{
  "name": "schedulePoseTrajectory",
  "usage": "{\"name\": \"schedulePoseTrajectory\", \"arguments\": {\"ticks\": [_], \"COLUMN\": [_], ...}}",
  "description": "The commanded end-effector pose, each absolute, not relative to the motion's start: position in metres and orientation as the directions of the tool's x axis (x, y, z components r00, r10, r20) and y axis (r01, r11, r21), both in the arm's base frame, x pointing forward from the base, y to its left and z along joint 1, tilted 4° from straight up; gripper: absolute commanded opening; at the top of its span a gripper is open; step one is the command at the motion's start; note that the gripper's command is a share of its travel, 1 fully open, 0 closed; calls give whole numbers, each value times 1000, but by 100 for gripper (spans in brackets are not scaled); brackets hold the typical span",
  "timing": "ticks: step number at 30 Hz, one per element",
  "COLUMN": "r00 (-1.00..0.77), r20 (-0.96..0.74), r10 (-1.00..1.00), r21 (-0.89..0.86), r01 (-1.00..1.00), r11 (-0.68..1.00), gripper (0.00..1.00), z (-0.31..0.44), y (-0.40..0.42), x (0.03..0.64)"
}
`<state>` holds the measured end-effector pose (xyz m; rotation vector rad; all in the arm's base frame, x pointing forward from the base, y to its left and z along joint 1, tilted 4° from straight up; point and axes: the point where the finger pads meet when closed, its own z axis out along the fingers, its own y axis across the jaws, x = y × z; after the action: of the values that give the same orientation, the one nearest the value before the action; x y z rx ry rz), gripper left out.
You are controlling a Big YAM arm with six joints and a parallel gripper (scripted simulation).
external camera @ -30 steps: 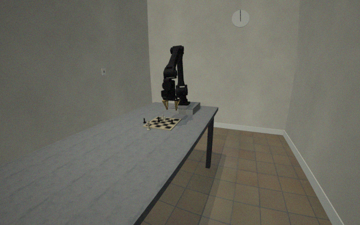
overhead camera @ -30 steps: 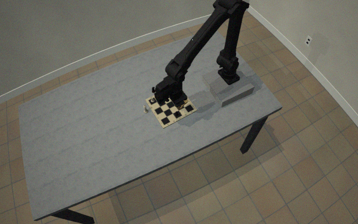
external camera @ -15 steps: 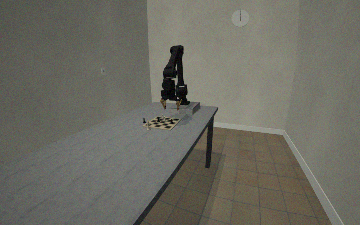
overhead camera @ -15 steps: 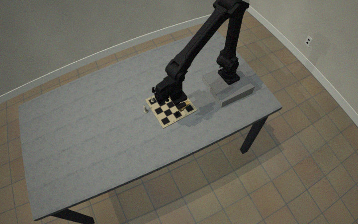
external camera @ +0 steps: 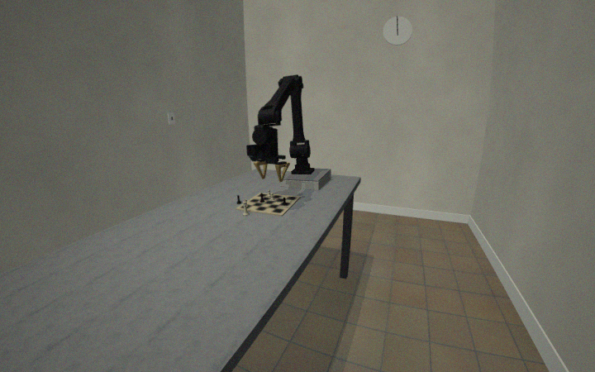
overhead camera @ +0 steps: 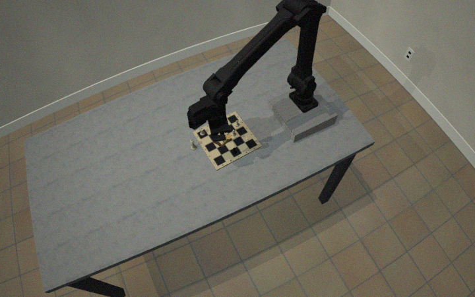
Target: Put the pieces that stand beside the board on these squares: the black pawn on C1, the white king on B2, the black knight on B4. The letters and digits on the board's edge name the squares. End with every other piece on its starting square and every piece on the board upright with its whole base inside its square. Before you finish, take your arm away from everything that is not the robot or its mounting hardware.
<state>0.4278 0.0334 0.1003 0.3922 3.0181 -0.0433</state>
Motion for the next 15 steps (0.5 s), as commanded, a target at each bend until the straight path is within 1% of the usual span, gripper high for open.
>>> {"name": "schedulePoseTrajectory", "arguments": {"ticks": [1,4,7,9,10,12,13,14,15], "r00": [-852,-759,-637,-546,-499,-499,-382,-343,-303], "r20": [-114,-117,-120,-115,-110,-110,-94,-89,-86], "r10": [510,641,762,830,860,860,919,935,949], "r21": [14,35,58,71,75,75,82,83,85], "r01": [512,642,761,829,858,858,917,933,947], "r11": [859,766,646,555,508,508,390,350,310], "gripper": [100,100,100,100,100,100,100,39,39], "z": [119,126,130,131,131,131,131,131,131], "y": [1,-29,-49,-54,-43,-43,-43,-43,-43], "x": [487,517,535,539,541,541,541,541,541]}}
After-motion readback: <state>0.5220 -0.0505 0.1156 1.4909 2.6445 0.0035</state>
